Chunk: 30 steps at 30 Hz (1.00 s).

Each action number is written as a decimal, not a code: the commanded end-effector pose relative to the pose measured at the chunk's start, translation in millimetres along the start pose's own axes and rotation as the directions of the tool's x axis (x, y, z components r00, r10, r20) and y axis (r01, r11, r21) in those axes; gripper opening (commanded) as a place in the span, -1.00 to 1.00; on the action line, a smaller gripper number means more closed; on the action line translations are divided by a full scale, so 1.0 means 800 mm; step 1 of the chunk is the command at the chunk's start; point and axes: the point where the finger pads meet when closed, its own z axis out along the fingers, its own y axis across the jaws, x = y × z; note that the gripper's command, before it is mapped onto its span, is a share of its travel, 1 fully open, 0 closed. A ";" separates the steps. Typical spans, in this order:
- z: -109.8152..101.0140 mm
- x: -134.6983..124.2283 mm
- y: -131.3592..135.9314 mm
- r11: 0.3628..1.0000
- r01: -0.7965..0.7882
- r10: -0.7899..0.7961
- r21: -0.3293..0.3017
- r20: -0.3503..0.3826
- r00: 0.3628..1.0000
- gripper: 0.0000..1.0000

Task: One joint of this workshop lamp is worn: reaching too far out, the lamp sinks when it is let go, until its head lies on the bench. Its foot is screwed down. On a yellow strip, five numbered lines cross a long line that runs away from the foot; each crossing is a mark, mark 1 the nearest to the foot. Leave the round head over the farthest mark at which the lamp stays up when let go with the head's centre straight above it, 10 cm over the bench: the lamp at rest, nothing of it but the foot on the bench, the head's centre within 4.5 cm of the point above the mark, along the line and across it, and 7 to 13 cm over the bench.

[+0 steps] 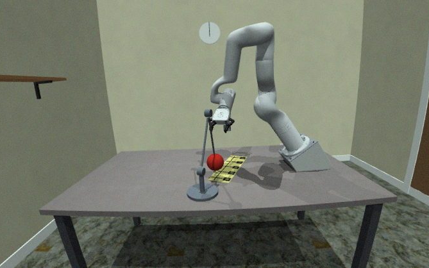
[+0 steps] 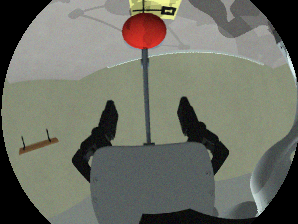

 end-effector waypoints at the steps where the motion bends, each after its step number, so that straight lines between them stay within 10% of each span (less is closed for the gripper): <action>1: 0.012 -0.001 -0.001 1.000 0.001 -0.001 0.001 0.001 1.000 1.00; 30: 0.091 -0.002 0.000 1.000 -0.001 0.001 0.000 0.002 1.000 1.00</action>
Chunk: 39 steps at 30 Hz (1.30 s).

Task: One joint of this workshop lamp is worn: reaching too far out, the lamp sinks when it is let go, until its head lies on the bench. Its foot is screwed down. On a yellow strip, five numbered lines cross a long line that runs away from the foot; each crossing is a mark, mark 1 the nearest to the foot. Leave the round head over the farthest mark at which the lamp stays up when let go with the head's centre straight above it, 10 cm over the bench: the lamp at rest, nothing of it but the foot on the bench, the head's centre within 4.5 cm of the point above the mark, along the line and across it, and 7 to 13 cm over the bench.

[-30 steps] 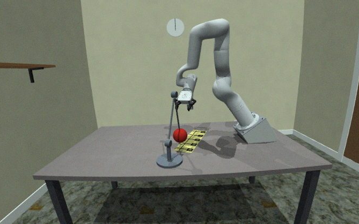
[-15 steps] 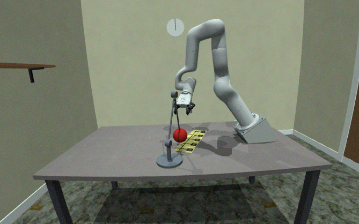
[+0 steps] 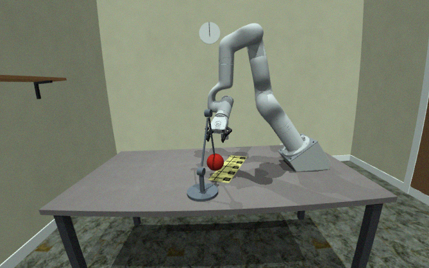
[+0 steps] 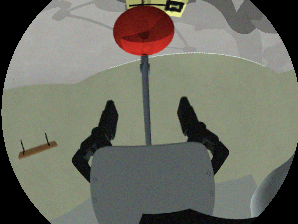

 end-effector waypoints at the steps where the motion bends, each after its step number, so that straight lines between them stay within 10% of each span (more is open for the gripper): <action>1: 0.010 -0.001 -0.001 1.000 0.000 0.000 0.001 0.001 1.000 1.00; 31: 0.051 -0.001 -0.001 1.000 0.001 -0.001 0.003 0.002 1.000 1.00; 32: 0.051 -0.001 -0.001 1.000 0.001 -0.001 0.003 0.002 1.000 -1.00; 39: 0.051 -0.001 -0.001 1.000 0.001 -0.001 0.003 0.002 1.000 -1.00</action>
